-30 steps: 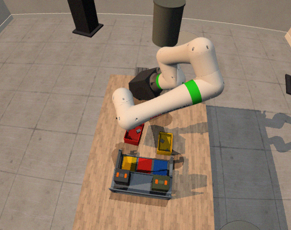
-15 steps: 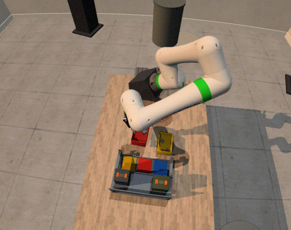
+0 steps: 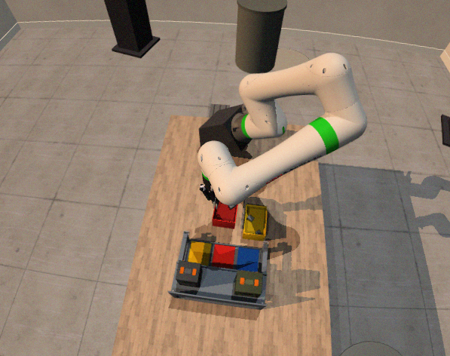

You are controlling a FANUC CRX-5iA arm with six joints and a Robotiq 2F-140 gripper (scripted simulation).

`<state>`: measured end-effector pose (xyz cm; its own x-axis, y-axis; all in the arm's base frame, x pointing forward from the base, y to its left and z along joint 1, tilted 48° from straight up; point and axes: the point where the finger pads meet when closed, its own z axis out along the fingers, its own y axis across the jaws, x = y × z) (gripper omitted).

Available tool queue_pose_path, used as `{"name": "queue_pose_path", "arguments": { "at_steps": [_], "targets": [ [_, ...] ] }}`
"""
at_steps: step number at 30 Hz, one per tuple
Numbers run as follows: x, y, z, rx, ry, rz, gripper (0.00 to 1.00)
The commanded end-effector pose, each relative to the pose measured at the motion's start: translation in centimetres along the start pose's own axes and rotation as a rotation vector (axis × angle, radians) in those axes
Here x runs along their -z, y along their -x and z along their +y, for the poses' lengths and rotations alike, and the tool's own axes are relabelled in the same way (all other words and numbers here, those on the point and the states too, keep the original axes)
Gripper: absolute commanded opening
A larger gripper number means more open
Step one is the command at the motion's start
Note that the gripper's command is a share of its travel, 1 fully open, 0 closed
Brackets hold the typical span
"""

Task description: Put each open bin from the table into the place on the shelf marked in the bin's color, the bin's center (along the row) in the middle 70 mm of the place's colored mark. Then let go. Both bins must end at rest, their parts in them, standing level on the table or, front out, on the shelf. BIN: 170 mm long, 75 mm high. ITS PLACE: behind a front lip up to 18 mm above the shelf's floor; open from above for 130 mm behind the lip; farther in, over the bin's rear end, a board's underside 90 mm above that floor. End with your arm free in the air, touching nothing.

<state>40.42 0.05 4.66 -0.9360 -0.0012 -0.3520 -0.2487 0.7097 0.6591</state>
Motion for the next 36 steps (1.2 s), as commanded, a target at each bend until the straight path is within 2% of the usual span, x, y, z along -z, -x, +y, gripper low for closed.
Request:
{"name": "queue_pose_path", "arguments": {
  "at_steps": [1, 14, 36],
  "targets": [
    [0.0, 0.1, 0.6, 0.007, -0.001, 0.000, 0.00],
    [0.0, 0.2, 1.7, 0.020, -0.001, 0.000, 0.00],
    [0.0, 0.2, 1.8, 0.021, -0.001, 0.000, 0.00]
  ]
}}
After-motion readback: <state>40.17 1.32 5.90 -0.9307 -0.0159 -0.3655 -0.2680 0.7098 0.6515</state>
